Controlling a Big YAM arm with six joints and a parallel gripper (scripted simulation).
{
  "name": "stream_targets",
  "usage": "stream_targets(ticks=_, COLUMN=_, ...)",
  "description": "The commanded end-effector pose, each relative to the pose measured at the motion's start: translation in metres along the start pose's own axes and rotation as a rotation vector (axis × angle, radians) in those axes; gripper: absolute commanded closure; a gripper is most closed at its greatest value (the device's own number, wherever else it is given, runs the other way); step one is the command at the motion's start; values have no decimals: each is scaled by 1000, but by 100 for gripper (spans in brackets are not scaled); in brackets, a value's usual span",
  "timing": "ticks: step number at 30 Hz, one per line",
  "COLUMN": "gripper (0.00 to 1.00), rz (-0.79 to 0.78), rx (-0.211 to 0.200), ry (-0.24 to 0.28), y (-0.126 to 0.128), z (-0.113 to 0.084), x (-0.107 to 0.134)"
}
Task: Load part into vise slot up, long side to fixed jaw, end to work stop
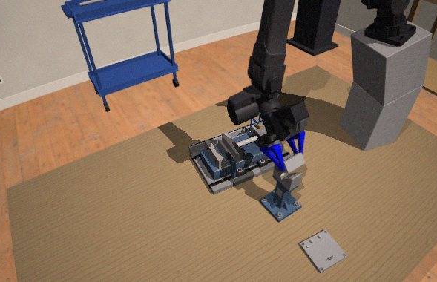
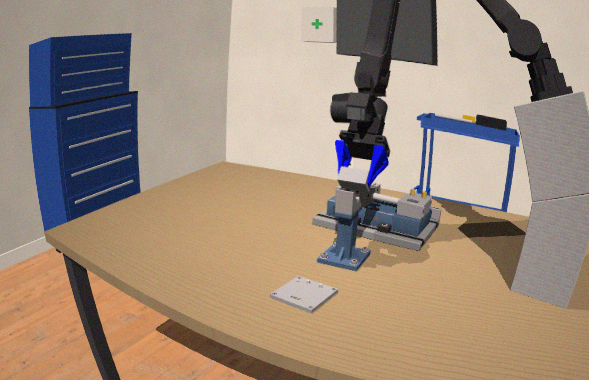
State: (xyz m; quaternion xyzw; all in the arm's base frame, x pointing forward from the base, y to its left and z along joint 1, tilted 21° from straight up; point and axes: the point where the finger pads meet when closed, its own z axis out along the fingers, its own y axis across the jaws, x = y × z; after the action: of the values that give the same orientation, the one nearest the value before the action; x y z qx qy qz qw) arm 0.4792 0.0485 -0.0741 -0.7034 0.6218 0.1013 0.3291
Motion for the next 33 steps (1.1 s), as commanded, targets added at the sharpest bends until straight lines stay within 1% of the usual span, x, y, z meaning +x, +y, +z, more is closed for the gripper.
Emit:
stream_targets(ticks=1, gripper=100, rz=-26, rx=26, ry=8, y=-10, z=-6, x=-15)
stream_targets(ticks=9, gripper=100, rz=-26, rx=28, ry=65, y=-11, z=-6, x=-15)
stream_targets(ticks=11, gripper=100, rz=-26, rx=28, ry=65, y=-11, z=-6, x=-15)
stream_targets(ticks=18, gripper=100, rz=-25, rx=30, ry=129, y=-11, z=-5, x=-15)
stream_targets(ticks=26, gripper=100, rz=-23, rx=32, ry=214, y=-11, z=-5, x=-15)
stream_targets(ticks=28, gripper=100, rz=-23, rx=32, ry=214, y=-11, z=-5, x=-15)
stream_targets(ticks=33, gripper=100, rz=-22, rx=34, ry=272, y=-11, z=-5, x=-16)
